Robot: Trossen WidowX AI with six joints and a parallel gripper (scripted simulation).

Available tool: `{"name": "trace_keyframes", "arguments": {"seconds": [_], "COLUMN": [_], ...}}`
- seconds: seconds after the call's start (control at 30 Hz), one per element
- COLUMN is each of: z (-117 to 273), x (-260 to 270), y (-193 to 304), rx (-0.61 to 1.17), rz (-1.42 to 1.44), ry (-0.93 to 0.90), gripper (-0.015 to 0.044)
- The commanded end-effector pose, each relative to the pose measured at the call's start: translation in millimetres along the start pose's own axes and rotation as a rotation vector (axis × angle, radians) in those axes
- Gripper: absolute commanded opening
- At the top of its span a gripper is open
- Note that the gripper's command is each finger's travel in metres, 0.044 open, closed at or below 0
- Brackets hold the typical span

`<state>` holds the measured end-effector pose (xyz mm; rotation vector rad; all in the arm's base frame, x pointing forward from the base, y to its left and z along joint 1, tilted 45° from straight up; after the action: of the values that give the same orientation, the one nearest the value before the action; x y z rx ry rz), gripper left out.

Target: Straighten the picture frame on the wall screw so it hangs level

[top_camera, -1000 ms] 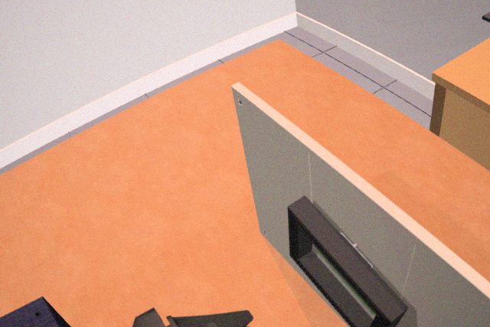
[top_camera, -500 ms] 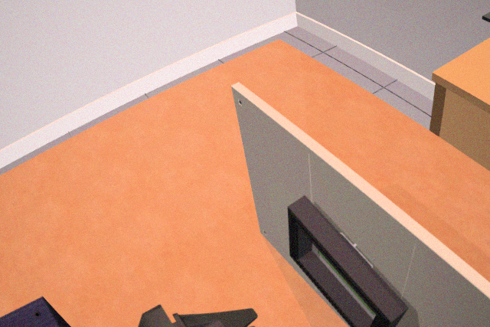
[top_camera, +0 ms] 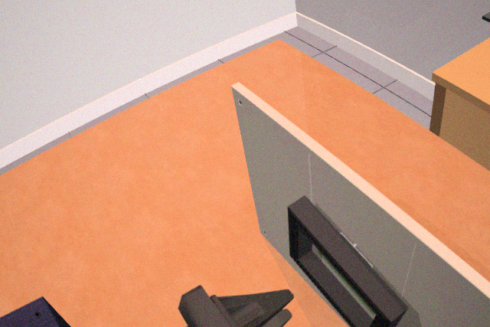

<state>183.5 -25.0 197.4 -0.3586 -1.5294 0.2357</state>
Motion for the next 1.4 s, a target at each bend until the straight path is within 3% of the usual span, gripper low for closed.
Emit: {"name": "trace_keyframes", "arguments": {"seconds": [0.0, 0.13, 0.77, 1.37], "z": [-22.8, -40.8, -43.2, -70.9], "x": [-2.7, -8.0, -8.1, -7.4], "y": [1.6, 4.2, 4.3, 3.9], "rx": [0.000, 0.000, 0.000, -0.001], "rz": [0.003, 0.003, 0.003, 0.003], "ry": [0.003, 0.002, 0.002, 0.001], "gripper": [0.0260, 0.0260, 0.0260, 0.0260]}}
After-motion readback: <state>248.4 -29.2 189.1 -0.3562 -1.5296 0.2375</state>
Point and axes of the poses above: the point midway between the two fingers, 35 mm back from their tips, its own z axis back along the fingers, its own x axis across the jaws, y = z × x, the point moved 10 cm from there along z, back along the fingers, and after that the axes turned 14 degrees about -z, right-handed, at the moved point
